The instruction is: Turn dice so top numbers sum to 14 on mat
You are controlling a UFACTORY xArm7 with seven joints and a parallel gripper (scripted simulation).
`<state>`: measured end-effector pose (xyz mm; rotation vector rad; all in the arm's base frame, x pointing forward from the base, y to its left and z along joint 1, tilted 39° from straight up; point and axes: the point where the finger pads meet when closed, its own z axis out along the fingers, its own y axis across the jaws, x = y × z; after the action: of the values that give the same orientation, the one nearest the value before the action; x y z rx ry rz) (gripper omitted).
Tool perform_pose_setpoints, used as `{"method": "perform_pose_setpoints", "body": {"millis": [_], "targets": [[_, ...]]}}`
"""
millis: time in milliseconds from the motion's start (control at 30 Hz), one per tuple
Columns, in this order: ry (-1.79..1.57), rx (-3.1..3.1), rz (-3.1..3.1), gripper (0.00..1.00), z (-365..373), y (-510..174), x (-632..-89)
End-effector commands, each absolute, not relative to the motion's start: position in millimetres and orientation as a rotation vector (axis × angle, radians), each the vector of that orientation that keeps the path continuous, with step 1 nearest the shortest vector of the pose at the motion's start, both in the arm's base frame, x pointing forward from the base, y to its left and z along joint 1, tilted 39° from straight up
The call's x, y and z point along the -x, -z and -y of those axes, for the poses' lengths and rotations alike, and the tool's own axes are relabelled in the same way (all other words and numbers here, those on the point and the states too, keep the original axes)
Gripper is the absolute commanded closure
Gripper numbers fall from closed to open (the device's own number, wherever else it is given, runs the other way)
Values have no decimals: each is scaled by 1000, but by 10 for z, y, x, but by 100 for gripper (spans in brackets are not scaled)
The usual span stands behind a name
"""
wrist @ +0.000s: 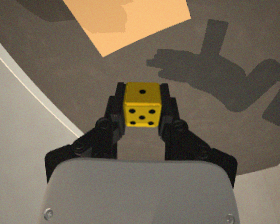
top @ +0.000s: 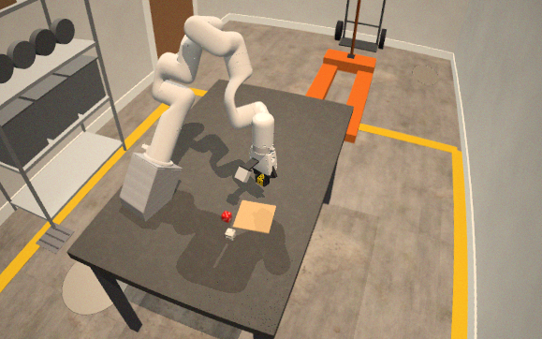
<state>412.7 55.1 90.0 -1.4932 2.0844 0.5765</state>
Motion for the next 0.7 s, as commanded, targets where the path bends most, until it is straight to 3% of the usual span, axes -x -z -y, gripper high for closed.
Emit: {"method": "perform_pose_setpoints", "body": {"millis": [0,200,667], "targets": [[-516,1617,-1958,73,-166,-631,-3982],[-466,1751,-1812,73,118,-332,-3746],[-465,1753,-1810,73,121,-326,-3742]]}}
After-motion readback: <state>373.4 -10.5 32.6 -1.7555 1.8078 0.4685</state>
